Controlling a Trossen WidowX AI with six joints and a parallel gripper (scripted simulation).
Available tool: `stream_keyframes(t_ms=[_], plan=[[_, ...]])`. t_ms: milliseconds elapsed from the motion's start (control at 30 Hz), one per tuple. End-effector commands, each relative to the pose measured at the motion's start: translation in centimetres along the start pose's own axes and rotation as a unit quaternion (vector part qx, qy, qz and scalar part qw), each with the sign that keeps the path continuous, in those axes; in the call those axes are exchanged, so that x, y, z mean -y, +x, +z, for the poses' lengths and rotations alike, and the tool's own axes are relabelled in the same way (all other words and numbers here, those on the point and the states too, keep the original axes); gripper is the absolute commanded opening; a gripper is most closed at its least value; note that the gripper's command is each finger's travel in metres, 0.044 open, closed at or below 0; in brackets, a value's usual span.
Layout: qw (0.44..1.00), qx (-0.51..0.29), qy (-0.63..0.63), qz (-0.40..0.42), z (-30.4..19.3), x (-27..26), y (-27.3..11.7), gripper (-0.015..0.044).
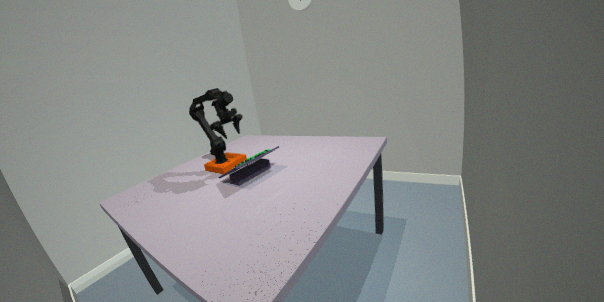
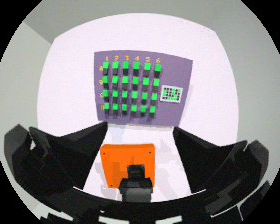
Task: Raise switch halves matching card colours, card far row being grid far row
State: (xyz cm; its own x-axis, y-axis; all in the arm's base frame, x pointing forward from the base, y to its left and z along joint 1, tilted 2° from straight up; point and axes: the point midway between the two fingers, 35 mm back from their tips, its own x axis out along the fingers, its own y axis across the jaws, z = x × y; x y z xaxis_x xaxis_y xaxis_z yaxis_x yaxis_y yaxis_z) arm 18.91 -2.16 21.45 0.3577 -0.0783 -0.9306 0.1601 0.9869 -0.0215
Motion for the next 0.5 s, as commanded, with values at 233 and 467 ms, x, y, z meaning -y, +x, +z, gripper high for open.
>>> stream_keyframes(t_ms=[233,467], plan=[[0.999,0.035,-0.001,-0.004,7.5,-3.7,6.3,0.019],[0.999,0.042,-0.001,-0.004,8.8,-4.8,8.2,0.0006]])
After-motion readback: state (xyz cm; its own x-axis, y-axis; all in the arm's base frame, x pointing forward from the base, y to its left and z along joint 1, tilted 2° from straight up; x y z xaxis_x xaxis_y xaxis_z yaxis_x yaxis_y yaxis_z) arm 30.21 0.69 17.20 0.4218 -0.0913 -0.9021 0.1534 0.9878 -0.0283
